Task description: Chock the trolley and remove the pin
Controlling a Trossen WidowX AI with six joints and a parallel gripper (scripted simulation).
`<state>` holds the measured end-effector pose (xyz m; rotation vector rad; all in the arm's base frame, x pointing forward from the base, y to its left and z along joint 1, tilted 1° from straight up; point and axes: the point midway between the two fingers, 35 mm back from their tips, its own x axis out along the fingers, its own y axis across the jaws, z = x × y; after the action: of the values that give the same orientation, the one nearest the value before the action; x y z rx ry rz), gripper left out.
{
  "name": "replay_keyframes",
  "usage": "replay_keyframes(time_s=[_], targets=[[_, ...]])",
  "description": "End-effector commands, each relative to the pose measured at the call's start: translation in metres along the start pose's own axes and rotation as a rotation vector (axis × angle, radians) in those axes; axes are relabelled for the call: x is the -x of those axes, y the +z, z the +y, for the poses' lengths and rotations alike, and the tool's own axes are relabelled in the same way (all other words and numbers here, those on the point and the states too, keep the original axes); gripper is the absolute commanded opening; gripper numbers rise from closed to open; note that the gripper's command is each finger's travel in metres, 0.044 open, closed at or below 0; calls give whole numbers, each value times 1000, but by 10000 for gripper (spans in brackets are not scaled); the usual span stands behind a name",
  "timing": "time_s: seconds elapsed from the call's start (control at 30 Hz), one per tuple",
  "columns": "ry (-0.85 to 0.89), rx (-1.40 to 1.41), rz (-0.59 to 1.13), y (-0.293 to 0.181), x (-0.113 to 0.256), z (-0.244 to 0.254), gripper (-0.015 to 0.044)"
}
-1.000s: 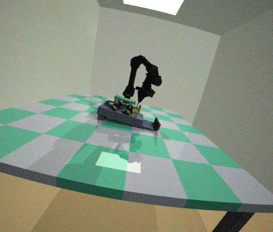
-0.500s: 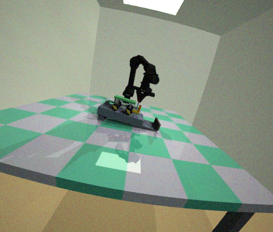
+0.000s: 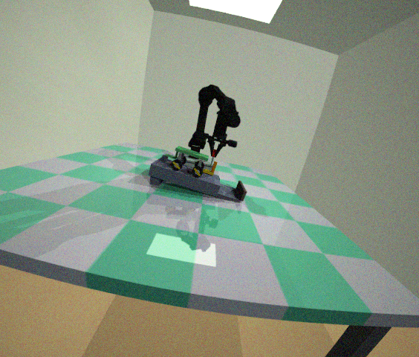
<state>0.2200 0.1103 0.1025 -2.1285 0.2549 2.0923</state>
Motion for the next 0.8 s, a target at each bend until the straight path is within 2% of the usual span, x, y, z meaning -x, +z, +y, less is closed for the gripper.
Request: replay_keyframes(time_s=[0.0,0.33,0.77], targets=[[-31,139,-6,0,0,1,0],[-40,182,-7,1,0,1,0],[-39,182,-10,24,-20,6,0]])
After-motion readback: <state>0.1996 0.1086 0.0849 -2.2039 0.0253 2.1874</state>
